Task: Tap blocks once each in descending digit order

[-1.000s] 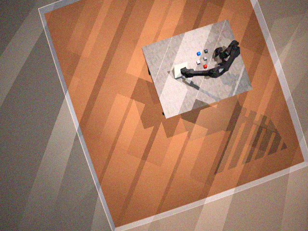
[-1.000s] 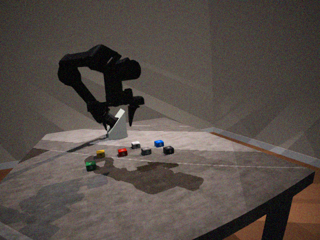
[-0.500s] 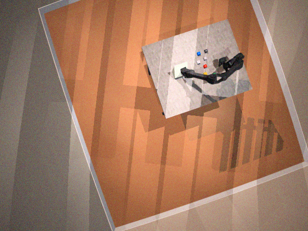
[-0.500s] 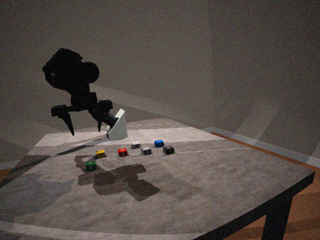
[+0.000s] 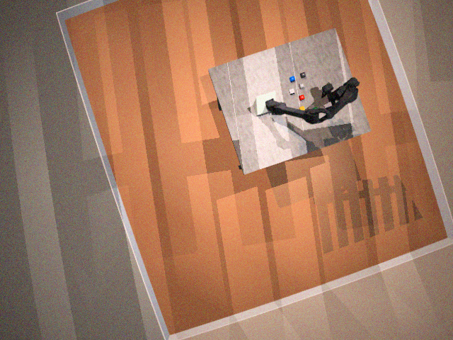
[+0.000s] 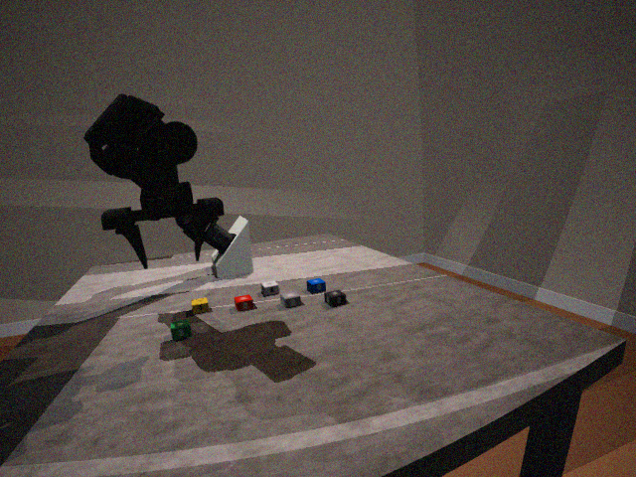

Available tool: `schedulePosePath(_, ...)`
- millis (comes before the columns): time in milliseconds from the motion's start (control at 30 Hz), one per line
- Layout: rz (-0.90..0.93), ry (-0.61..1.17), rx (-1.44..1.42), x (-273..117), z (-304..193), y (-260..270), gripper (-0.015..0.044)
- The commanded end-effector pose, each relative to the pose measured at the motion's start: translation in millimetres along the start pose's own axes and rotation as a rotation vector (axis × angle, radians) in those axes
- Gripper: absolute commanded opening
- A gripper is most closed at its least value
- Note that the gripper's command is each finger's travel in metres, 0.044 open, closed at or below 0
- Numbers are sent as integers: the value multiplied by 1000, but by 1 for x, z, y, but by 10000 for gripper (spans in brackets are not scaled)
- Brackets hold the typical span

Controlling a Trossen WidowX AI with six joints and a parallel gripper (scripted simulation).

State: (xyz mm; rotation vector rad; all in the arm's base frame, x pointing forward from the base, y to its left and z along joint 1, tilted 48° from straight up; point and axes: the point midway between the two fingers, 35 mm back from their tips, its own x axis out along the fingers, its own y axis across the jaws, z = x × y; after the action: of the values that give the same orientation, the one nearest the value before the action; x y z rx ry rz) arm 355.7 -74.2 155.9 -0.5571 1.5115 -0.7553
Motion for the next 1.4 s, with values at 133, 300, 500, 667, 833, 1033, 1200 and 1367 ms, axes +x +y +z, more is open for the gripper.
schedulePosePath(133,22,-5,-12,-4,-5,120,400)
schedulePosePath(300,8,-1,-7,-1,-37,213,400)
schedulePosePath(500,7,-1,-7,-1,-39,216,400)
schedulePosePath(667,8,-2,-7,24,-37,217,321)
schedulePosePath(833,4,-2,-6,80,-39,216,190)
schedulePosePath(1033,4,-2,-6,80,-39,216,32)
schedulePosePath(1200,4,-2,-6,80,-39,216,20)
schedulePosePath(1367,4,-2,-6,83,-38,216,20)
